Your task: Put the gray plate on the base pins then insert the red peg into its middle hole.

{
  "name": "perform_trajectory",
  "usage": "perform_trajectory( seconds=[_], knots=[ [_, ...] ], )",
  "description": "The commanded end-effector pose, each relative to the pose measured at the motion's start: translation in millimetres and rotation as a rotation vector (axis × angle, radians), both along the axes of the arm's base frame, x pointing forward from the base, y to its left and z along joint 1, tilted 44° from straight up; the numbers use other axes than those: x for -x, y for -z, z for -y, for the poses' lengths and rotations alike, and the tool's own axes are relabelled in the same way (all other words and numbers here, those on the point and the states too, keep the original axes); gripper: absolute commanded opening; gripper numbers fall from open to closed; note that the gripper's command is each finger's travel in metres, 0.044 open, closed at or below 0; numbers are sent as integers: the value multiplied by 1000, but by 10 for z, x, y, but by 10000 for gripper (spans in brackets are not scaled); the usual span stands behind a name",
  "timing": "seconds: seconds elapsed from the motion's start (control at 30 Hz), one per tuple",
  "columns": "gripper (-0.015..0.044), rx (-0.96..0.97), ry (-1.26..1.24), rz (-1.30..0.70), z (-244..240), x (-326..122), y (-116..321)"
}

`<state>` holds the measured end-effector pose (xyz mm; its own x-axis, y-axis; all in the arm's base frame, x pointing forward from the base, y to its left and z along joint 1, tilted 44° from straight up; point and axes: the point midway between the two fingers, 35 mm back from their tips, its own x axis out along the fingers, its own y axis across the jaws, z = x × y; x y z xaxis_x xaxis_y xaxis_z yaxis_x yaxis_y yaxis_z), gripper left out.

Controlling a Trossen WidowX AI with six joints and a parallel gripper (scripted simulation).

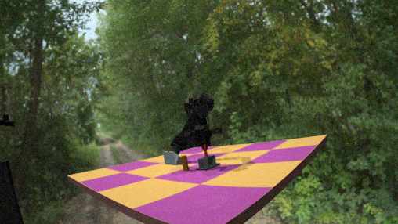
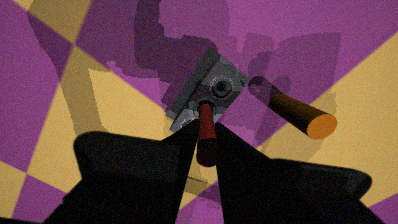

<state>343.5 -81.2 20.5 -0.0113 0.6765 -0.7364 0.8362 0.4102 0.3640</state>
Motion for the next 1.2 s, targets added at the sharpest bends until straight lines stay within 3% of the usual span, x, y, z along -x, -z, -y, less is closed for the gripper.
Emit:
perform_trajectory(
  seconds=[0.0,0.43,0.63,1.17],
  knots=[
    [0,-2,1,-4,-5,10,13],
    [0,0,0,0,0,0,2],
    [150,0,0,0,0,0,2],
    [150,-6,2,-8,21,2,-19]
  ],
)
